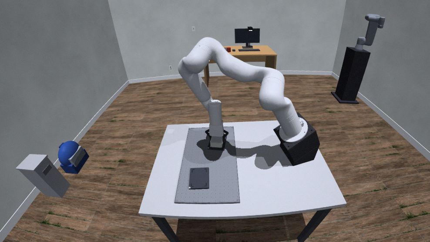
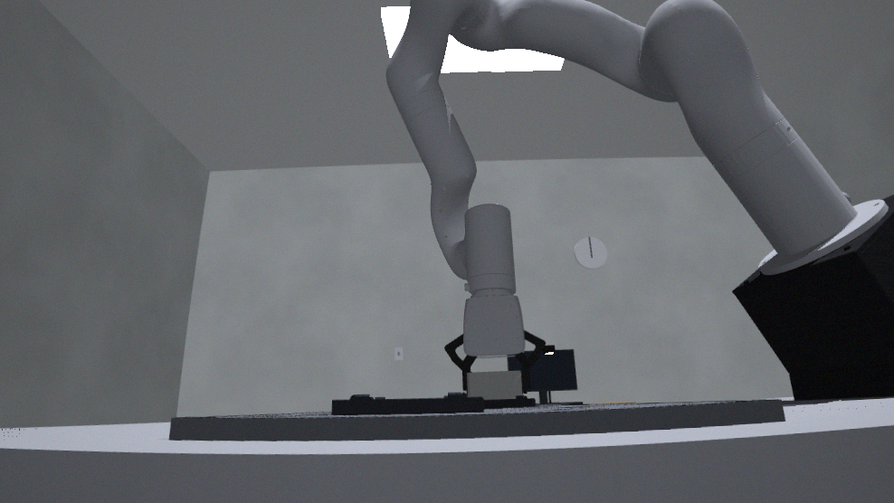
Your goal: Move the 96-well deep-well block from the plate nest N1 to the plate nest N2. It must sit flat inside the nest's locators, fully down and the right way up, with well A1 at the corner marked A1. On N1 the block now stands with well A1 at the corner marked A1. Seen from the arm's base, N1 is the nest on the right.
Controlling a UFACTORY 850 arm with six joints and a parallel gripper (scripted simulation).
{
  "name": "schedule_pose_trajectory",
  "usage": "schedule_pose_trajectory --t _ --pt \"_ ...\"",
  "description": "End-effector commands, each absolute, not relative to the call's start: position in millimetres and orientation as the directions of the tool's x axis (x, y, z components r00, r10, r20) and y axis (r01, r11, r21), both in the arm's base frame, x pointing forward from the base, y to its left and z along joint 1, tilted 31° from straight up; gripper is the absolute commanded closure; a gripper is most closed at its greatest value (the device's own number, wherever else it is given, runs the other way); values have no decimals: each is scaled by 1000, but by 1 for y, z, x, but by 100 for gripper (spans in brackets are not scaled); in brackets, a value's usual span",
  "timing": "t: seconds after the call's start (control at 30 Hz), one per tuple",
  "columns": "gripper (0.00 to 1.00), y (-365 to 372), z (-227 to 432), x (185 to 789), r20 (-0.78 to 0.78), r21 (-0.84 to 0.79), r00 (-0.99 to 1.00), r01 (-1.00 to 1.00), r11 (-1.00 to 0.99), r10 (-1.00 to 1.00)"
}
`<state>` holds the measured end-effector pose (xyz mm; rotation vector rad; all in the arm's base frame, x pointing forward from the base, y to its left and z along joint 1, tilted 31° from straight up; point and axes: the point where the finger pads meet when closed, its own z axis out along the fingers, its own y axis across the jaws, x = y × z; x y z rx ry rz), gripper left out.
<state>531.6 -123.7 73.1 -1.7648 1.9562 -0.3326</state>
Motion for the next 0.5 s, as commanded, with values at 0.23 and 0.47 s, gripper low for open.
schedule_pose_trajectory --t 0.23,0.47 --pt "100 -124 74 532 -187 -485 -52 -863 138 -981" --pt "100 -125 77 530 -187 -485 -52 -863 138 -981"
